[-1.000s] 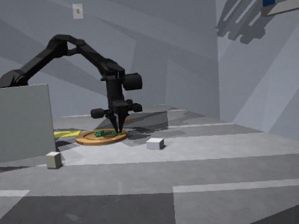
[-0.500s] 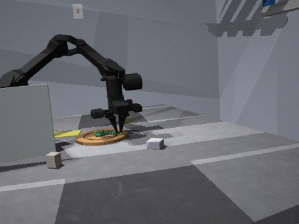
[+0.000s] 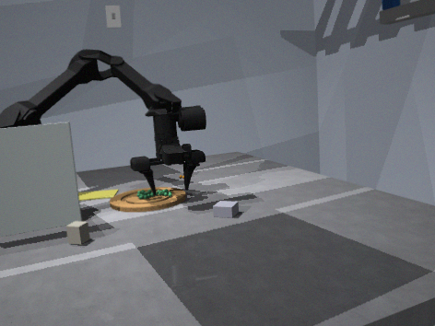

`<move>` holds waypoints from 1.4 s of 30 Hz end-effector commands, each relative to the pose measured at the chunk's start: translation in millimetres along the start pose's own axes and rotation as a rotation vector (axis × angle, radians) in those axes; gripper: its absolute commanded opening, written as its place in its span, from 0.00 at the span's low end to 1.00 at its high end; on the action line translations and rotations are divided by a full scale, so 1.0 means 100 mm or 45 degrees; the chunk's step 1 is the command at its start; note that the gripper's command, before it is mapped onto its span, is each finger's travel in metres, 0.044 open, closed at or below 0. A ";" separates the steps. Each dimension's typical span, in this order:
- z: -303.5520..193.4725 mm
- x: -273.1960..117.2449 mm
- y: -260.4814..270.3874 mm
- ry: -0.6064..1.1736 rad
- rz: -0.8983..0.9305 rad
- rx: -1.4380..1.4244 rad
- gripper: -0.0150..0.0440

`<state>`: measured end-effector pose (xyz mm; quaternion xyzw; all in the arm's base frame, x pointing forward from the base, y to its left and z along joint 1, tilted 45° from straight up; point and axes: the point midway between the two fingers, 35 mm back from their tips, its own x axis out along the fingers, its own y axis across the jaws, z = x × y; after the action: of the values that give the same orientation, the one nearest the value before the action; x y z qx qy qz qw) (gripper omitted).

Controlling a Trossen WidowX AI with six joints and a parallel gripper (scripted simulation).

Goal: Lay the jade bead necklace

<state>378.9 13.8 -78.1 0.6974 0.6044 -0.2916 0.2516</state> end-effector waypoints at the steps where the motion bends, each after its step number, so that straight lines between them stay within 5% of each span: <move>1: 0.00 -0.03 0.00 0.001 0.001 -0.005 1.00; 23: 0.00 -0.08 0.00 0.003 0.002 -0.026 0.96; 34: -0.23 -0.30 -0.21 0.002 0.002 -1.210 0.90; 42: -0.25 -0.32 -0.23 0.002 0.002 -1.284 0.90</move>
<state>365.4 10.7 -45.3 0.5482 0.6675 -0.0357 0.5027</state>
